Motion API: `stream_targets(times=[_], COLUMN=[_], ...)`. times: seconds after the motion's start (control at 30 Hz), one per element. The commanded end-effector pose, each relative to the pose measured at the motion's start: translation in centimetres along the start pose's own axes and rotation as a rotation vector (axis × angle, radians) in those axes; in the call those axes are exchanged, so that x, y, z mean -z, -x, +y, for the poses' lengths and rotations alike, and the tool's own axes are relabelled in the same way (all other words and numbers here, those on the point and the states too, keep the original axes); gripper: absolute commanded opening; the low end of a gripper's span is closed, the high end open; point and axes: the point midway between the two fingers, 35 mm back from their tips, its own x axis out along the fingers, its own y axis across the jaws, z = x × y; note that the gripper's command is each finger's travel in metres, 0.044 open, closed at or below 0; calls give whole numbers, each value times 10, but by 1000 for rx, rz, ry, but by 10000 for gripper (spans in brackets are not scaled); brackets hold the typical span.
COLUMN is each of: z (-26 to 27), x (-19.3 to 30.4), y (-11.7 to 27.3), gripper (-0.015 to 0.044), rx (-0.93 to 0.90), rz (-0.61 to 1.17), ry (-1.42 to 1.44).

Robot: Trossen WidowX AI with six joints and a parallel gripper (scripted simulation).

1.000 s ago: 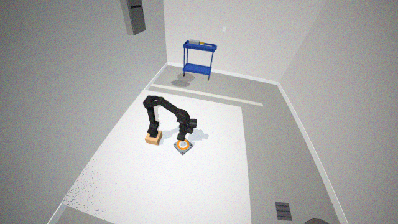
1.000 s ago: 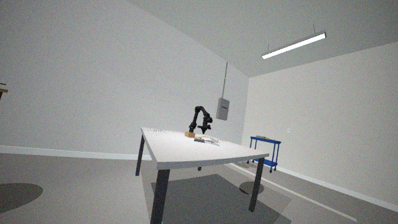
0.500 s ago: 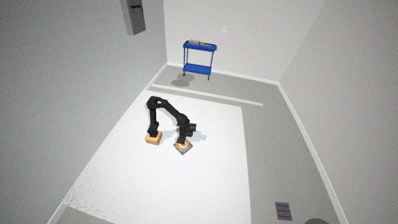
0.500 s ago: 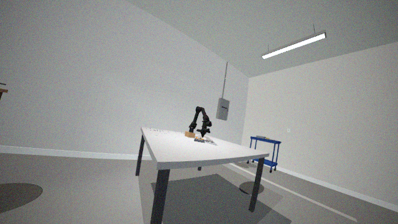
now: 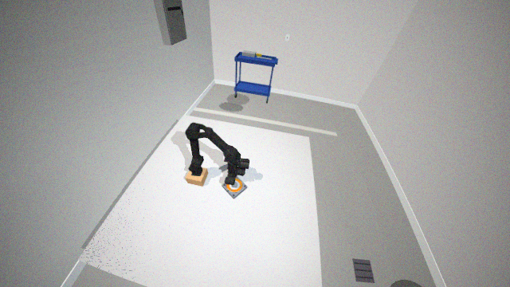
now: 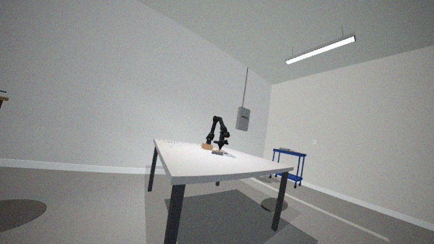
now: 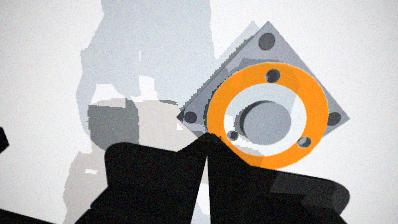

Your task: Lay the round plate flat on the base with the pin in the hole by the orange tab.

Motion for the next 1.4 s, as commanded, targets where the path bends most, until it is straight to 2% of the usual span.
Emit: stream_targets(times=[0.0,1.37], z=[-4,-14], x=[8,20], y=[-3,-3], gripper=[0,0], rx=[8,9], rz=[17,18], ry=[-3,-3])
